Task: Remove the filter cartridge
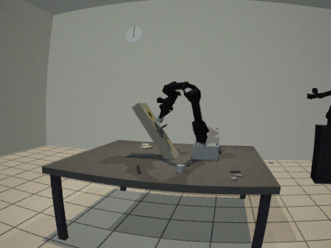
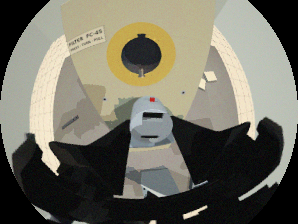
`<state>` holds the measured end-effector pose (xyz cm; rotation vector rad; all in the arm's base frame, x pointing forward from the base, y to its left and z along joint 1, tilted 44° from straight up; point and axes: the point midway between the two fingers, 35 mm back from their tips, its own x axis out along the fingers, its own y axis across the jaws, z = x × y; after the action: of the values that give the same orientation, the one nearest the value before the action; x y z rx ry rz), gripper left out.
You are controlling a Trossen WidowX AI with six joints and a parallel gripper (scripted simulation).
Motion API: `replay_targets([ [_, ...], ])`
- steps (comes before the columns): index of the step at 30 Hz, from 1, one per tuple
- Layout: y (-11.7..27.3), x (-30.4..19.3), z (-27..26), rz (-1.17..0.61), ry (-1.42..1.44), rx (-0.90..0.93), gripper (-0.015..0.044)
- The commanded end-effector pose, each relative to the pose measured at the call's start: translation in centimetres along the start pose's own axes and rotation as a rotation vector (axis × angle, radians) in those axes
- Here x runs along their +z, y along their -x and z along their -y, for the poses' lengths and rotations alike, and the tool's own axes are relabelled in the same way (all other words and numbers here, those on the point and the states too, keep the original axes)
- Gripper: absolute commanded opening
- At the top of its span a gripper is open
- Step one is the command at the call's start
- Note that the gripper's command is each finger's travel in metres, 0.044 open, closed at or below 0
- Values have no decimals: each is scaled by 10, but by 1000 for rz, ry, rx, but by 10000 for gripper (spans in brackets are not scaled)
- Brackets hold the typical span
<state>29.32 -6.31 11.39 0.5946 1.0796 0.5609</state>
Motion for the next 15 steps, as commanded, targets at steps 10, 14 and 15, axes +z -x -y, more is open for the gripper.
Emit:
replay_targets([
  [10,70,4,2,8,6,-8,0],
  [14,77,4,2,9,6,-6,0],
  [15,77,4,5,9,6,-6,0],
])
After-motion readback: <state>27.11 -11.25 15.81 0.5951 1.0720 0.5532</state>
